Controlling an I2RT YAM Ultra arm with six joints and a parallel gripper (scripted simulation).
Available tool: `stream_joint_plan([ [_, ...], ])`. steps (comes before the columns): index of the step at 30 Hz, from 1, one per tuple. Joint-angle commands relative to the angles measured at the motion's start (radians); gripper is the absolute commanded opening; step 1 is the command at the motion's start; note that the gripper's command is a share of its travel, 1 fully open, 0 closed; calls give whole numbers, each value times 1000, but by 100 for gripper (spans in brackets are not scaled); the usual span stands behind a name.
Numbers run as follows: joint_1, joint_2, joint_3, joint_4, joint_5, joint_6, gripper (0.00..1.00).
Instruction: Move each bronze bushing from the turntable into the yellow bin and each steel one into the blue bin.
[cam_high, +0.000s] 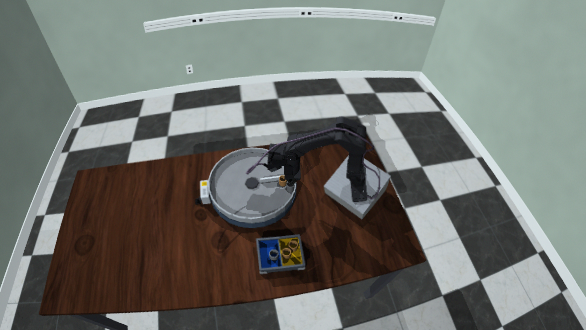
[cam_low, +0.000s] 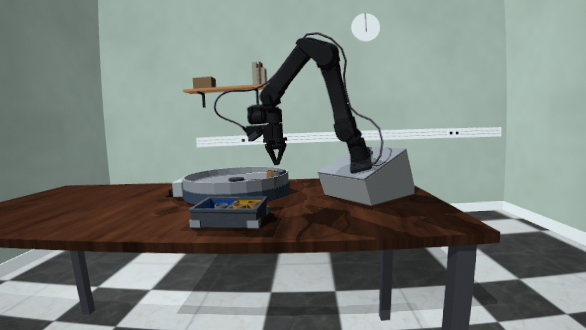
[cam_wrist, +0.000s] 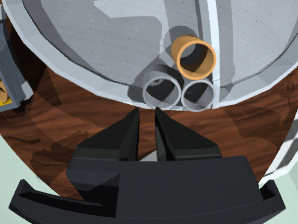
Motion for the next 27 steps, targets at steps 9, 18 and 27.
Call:
stream_joint_plan([
  [9, -15, -11, 30, 7, -7, -5, 14],
  [18, -12, 20, 41, -2, -6, -1, 14],
  [27, -10, -14, 43, -3, -5, 0, 14],
])
